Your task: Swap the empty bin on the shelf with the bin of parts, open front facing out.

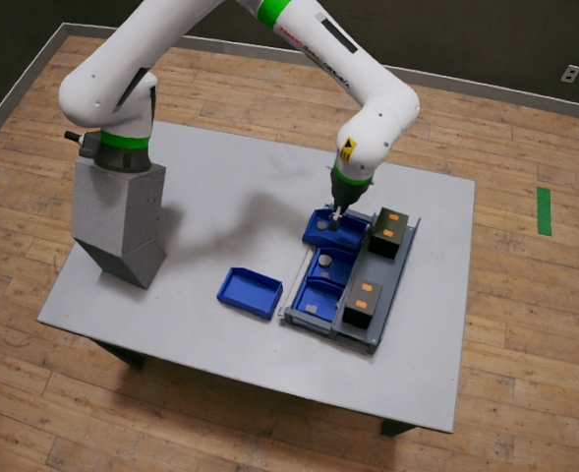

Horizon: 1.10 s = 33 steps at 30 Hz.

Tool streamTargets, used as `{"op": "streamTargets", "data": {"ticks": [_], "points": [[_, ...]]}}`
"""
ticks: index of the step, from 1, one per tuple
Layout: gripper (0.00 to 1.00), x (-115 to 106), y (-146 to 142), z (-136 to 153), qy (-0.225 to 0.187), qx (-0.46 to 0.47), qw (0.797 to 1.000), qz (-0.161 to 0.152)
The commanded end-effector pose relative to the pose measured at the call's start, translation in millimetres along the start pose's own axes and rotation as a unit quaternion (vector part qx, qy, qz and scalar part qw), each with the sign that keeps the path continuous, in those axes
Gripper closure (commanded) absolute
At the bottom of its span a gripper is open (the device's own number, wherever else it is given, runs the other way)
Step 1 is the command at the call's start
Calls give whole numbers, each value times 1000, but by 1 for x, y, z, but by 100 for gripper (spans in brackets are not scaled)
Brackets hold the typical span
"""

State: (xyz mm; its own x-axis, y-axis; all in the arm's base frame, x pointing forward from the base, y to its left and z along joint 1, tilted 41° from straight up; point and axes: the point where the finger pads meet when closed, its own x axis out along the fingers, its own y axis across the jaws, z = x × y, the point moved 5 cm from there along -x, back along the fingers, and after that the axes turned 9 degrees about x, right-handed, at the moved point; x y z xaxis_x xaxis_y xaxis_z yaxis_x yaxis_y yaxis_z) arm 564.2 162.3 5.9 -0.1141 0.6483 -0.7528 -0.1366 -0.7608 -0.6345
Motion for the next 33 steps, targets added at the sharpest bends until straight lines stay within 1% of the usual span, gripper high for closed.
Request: {"op": "streamTargets", "data": {"ticks": [1,8,11,13,16,18,20,23,25,26,29,33], "points": [[90,-1,0,0,1,0,1000,0],[90,-1,0,0,1,0,1000,0],[90,0,-1,2,2,-17,1000,0],[90,1,-4,7,4,-50,999,-1],[90,6,-10,21,10,-140,990,-1],[90,10,-16,34,16,-216,976,0],[90,15,-21,50,17,-261,965,3],[90,22,-27,75,18,-333,943,9],[90,22,-27,75,18,-333,943,9],[90,25,-29,83,20,-401,916,12],[90,31,-31,106,19,-461,887,18],[90,36,-31,125,20,-547,836,26]]}}
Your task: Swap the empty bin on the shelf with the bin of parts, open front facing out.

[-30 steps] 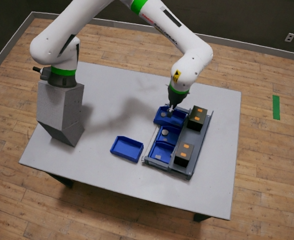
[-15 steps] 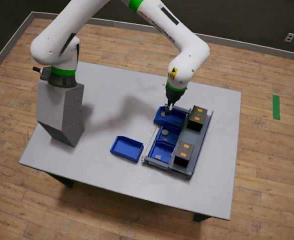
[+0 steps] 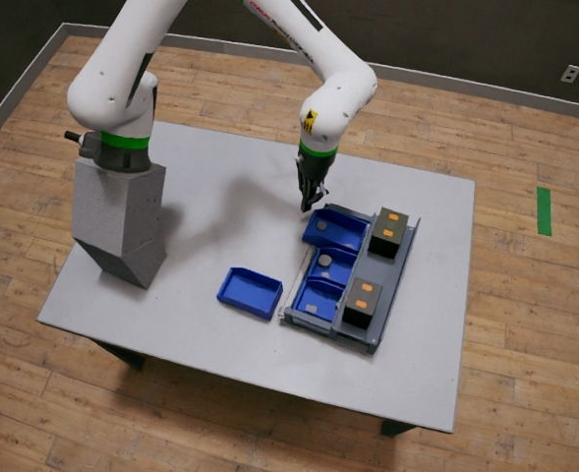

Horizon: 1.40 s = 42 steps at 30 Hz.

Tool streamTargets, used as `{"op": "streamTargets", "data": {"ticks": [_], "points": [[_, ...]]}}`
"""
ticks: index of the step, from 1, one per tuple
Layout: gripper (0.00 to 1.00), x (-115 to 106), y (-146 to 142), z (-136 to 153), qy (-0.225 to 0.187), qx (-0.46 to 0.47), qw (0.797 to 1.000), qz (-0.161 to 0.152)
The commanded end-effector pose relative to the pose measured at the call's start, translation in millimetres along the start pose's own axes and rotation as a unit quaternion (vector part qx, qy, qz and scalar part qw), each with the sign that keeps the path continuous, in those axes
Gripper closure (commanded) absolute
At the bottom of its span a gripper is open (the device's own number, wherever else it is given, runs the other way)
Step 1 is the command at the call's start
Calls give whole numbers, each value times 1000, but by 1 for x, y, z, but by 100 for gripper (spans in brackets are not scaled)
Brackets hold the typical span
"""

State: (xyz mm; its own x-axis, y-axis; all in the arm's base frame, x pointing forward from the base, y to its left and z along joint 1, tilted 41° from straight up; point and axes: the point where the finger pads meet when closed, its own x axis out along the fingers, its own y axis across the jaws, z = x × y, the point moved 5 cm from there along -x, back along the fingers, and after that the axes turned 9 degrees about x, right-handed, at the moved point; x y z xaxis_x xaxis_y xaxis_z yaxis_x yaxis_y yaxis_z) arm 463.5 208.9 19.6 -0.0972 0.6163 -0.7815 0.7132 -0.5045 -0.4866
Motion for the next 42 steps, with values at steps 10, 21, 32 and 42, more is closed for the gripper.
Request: {"op": "streamTargets", "data": {"ticks": [10,21,32,42], "points": [[90,5,-24,18,39,-312,949,33],[90,5,-24,18,39,-312,949,33],[90,5,-24,18,39,-312,949,33],[90,5,-24,18,39,-312,949,33]]}}
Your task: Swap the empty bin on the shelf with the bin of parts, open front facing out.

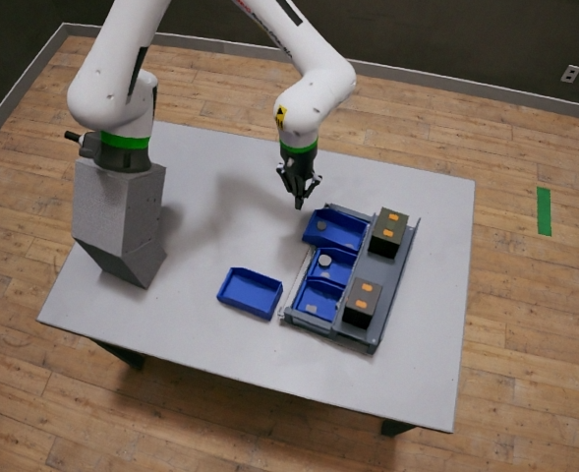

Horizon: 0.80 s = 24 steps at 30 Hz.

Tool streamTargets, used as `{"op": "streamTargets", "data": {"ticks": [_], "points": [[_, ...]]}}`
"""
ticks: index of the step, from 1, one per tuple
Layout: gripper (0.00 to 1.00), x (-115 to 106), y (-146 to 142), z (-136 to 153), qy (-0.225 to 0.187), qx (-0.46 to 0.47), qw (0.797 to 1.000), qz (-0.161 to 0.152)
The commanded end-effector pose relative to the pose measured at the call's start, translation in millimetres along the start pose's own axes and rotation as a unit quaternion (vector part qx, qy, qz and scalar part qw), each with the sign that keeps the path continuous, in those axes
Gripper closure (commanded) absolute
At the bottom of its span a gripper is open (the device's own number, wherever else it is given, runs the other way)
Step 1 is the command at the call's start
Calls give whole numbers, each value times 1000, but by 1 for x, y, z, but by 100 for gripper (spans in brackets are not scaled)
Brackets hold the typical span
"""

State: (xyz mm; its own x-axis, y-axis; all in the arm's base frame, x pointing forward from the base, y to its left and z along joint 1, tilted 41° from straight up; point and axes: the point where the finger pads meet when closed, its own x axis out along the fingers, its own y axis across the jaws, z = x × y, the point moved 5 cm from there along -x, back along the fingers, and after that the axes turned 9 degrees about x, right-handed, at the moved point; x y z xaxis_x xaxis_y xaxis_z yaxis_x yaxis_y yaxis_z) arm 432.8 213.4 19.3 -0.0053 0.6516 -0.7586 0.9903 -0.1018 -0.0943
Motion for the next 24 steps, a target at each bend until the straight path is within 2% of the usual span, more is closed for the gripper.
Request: {"op": "streamTargets", "data": {"ticks": [1,18,24], "points": [[90,-1,1,0,0,0,1000,1],[90,16,0,0,1,-1,1000,0],[90,34,0,0,1,-1,1000,0]]}}
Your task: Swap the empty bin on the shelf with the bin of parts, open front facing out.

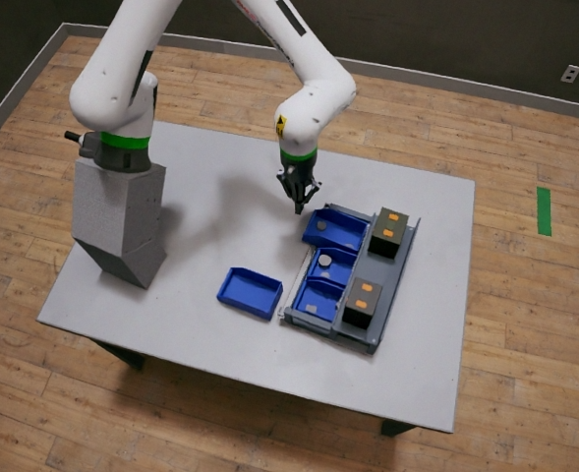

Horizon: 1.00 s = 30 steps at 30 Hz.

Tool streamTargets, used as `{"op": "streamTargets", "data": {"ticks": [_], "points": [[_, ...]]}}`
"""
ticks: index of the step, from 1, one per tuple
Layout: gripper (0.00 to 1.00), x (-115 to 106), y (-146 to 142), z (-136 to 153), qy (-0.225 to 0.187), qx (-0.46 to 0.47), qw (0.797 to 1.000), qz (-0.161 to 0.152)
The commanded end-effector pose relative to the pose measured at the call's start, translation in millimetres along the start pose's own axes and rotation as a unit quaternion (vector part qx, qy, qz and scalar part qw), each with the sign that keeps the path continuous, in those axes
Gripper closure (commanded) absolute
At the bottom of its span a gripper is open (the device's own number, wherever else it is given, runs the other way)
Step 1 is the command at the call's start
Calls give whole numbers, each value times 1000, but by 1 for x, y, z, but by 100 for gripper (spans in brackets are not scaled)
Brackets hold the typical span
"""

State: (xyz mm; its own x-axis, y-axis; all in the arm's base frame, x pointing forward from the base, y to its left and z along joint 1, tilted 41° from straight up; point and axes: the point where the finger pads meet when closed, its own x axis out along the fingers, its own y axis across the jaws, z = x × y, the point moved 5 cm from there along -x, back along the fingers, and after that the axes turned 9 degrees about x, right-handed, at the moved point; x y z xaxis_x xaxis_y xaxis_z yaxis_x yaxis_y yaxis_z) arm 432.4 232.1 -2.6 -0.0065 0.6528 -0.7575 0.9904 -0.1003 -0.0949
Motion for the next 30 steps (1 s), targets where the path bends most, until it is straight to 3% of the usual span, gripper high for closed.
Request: {"op": "streamTargets", "data": {"ticks": [1,20,30], "points": [[90,8,1,0,0,0,1000,1],[90,63,0,0,0,0,1000,1],[90,77,0,0,0,0,1000,1]]}}
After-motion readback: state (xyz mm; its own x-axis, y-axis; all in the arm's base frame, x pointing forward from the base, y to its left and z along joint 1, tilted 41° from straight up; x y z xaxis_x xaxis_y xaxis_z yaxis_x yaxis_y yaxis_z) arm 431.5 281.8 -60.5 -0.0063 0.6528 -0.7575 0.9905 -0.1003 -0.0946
